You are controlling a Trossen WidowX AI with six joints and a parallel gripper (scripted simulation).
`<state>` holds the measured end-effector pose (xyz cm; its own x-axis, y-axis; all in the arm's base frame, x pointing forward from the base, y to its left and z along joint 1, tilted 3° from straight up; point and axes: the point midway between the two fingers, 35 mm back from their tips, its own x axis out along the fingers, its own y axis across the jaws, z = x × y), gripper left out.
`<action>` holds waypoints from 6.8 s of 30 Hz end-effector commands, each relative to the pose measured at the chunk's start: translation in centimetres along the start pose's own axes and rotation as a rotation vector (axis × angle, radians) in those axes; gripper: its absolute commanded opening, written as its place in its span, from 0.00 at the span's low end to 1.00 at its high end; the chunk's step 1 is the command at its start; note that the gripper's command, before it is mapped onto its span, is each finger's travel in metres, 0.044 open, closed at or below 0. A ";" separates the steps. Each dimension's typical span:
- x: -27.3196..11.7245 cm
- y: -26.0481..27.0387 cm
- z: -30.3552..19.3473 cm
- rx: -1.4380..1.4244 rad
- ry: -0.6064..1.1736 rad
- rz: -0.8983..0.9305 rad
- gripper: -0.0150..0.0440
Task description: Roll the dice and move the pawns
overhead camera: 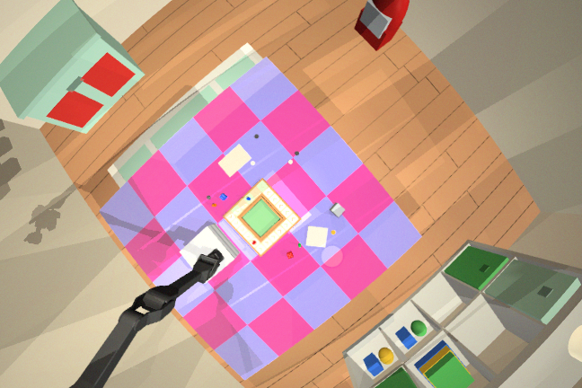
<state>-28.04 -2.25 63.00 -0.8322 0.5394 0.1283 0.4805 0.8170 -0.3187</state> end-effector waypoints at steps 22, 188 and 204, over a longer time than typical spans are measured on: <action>-14.7 -17.5 16.2 0.269 -0.512 -0.611 0.72; -56.1 45.2 40.9 -0.653 -1.720 -0.155 0.25; -53.3 48.3 41.7 -0.722 -1.826 -0.158 0.25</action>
<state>28.02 -0.22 1.97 0.0429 0.0277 -0.9987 -0.0043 0.9996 0.0275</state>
